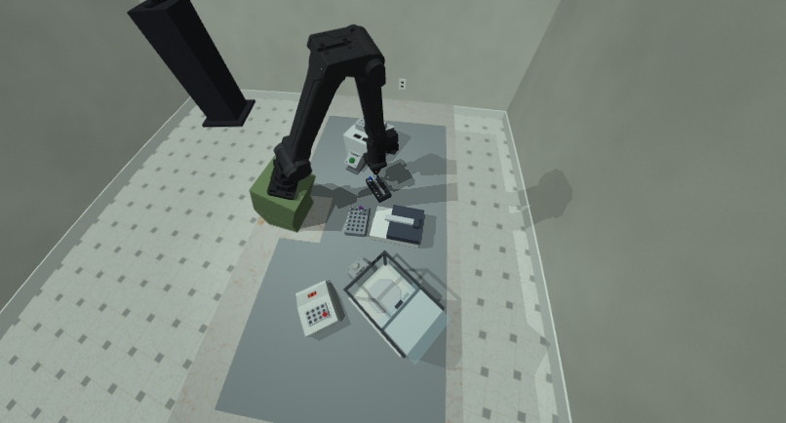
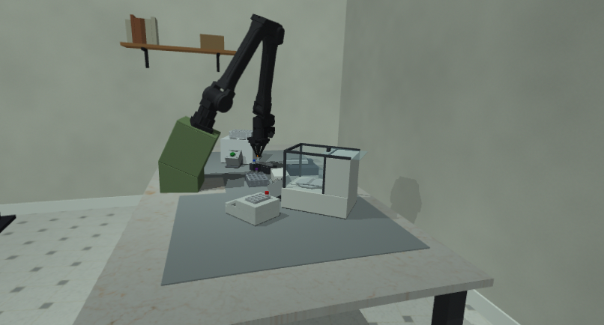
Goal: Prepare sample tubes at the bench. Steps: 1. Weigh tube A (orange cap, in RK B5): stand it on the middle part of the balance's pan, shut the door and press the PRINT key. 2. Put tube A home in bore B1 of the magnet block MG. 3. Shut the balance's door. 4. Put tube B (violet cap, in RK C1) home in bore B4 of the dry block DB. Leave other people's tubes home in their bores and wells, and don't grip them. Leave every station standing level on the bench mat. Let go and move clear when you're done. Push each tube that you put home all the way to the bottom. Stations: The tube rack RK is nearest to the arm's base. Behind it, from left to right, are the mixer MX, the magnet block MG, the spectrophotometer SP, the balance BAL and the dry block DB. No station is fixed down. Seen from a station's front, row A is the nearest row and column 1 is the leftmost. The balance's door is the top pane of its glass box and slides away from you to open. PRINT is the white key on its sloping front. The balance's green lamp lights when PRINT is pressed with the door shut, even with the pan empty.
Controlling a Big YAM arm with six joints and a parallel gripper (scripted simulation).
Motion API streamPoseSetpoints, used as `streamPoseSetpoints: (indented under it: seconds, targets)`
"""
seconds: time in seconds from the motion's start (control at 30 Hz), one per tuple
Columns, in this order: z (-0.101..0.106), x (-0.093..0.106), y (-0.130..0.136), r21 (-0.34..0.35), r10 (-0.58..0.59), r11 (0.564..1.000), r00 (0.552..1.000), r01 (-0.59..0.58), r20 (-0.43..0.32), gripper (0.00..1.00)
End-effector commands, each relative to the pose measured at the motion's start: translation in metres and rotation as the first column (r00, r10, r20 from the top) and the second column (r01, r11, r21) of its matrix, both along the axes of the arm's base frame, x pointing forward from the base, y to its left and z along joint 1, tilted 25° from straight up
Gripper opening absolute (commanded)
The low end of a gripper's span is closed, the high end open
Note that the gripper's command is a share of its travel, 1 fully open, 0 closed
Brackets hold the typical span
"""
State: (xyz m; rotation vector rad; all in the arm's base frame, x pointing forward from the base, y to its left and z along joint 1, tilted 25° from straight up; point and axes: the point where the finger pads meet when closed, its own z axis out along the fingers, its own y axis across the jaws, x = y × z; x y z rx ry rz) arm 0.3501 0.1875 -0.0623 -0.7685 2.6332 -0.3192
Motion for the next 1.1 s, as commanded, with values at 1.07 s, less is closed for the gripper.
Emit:
streamPoseSetpoints:
  seconds: [1.07]
  targets:
    - [-0.011, 0.014, -0.001, 0.009, -0.004, 1.0, 1.0, 0.004, 0.007, 0.09]
